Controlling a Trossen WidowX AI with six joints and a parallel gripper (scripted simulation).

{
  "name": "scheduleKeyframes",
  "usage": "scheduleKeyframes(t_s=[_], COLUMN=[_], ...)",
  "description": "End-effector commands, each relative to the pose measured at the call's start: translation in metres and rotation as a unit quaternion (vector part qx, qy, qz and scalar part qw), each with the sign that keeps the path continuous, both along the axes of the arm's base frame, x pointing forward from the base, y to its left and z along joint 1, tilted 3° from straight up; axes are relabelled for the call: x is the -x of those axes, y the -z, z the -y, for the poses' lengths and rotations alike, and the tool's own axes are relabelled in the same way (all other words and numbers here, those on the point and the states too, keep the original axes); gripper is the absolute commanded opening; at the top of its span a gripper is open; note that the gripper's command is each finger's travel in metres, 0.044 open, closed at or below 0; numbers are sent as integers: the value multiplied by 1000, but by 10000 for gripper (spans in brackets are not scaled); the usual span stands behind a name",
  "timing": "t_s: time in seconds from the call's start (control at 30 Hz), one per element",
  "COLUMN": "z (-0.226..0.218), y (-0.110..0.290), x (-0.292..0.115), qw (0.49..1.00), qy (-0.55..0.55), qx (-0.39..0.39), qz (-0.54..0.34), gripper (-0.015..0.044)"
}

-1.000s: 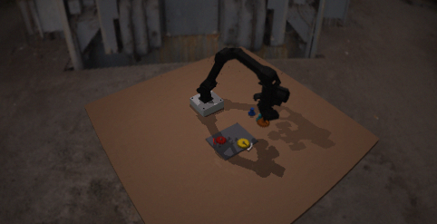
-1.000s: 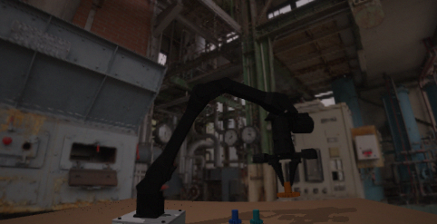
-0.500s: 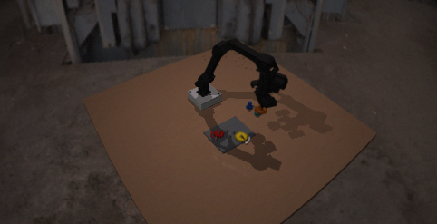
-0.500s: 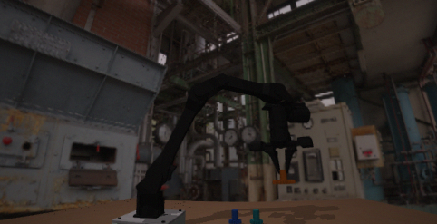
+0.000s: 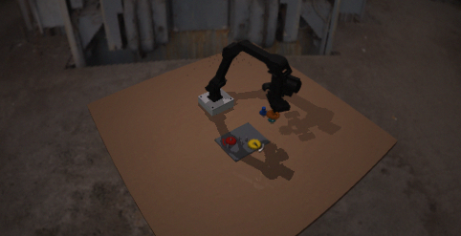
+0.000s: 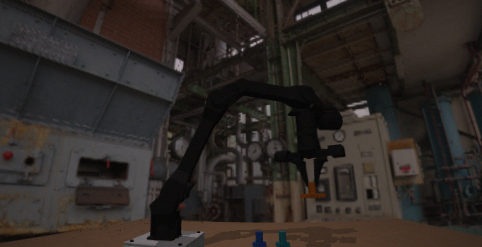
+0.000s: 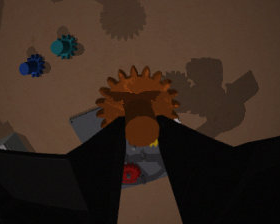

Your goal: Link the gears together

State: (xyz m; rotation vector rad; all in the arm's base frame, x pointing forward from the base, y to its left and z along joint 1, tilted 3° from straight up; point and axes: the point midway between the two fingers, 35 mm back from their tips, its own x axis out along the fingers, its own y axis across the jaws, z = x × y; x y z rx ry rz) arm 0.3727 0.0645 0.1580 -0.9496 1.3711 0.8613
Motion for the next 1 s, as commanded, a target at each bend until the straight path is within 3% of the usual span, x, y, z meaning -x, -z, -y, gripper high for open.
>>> scheduleKeyframes(t_s=[0.0,0.97], z=[11,87], y=[6,40], x=[1,10], qw=[1000,1000], qy=[-1,-1], qx=[-1,3], qz=[-3,-4], gripper=[0,0])
